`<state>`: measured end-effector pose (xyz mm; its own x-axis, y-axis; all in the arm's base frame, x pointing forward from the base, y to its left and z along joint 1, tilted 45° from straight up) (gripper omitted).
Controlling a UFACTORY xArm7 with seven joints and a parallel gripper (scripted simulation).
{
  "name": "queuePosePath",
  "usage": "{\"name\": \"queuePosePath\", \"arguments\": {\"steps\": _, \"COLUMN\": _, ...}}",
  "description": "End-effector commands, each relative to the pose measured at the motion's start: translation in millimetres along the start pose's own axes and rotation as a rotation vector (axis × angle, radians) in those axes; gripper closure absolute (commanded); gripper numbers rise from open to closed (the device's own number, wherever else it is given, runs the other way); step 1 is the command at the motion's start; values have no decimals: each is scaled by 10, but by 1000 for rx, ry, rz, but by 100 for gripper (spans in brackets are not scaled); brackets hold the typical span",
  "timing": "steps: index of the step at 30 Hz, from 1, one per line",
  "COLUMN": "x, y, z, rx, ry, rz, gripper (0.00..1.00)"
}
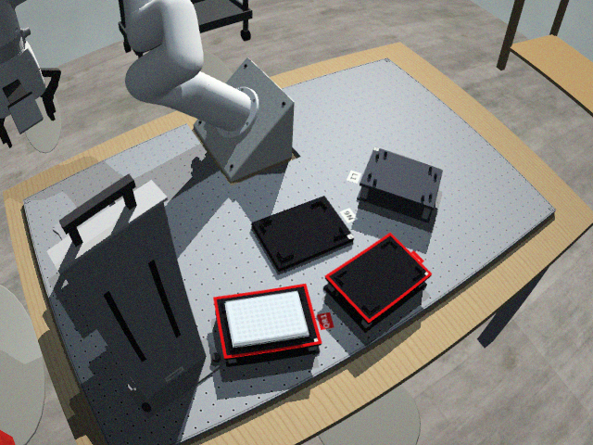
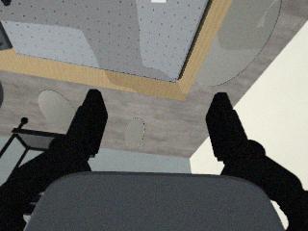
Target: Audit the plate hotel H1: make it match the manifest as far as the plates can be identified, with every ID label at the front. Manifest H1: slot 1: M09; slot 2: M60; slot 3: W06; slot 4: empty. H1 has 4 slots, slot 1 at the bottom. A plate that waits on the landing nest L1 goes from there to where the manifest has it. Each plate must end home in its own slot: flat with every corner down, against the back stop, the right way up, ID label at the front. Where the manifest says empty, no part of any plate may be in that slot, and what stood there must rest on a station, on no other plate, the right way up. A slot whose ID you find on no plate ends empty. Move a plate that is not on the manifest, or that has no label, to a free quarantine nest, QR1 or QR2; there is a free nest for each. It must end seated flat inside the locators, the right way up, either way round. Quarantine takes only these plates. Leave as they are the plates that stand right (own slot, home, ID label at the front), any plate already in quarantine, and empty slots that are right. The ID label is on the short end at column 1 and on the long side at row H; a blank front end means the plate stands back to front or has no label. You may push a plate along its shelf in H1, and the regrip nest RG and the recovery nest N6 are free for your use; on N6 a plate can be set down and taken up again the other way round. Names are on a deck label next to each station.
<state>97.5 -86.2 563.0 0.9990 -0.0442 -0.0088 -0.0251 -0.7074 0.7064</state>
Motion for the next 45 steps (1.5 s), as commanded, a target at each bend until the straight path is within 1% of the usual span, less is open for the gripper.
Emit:
{"name": "queuePosePath", "arguments": {"steps": 1, "x": 1, "y": 3, "z": -172, "rx": -2, "ry": 1, "rz": 1, "gripper": 0}}
{"name": "queuePosePath", "arguments": {"steps": 2, "x": 1, "y": 3, "z": -205, "rx": -2, "ry": 1, "rz": 1, "gripper": 0}}
{"name": "queuePosePath", "arguments": {"steps": 4, "x": 1, "y": 3, "z": -205, "rx": -2, "ry": 1, "rz": 1, "gripper": 0}}
{"name": "queuePosePath", "arguments": {"steps": 19, "x": 1, "y": 2, "z": -704, "rx": -2, "ry": 1, "rz": 1, "gripper": 0}}
{"name": "queuePosePath", "arguments": {"steps": 21, "x": 1, "y": 2, "z": -704, "rx": -2, "ry": 1, "rz": 1, "gripper": 0}}
{"name": "queuePosePath", "arguments": {"steps": 36, "x": 1, "y": 1, "z": -1204, "rx": -2, "ry": 1, "rz": 0, "gripper": 0}}
{"name": "queuePosePath", "arguments": {"steps": 38, "x": 1, "y": 1, "z": -1204, "rx": -2, "ry": 1, "rz": 0, "gripper": 0}}
{"name": "queuePosePath", "arguments": {"steps": 45, "x": 1, "y": 1, "z": -1437, "rx": -1, "ry": 1, "rz": 0, "gripper": 0}}
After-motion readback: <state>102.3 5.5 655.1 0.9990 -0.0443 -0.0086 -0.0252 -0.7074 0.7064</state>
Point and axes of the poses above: the point where the finger pads meet when closed, its own z axis out along the fingers, its own y axis across the jaws, x = y × z, the point moved 8 cm from there along -z, back along the fingers, and after that the axes turned 11 degrees about z, right-handed, at the moved point
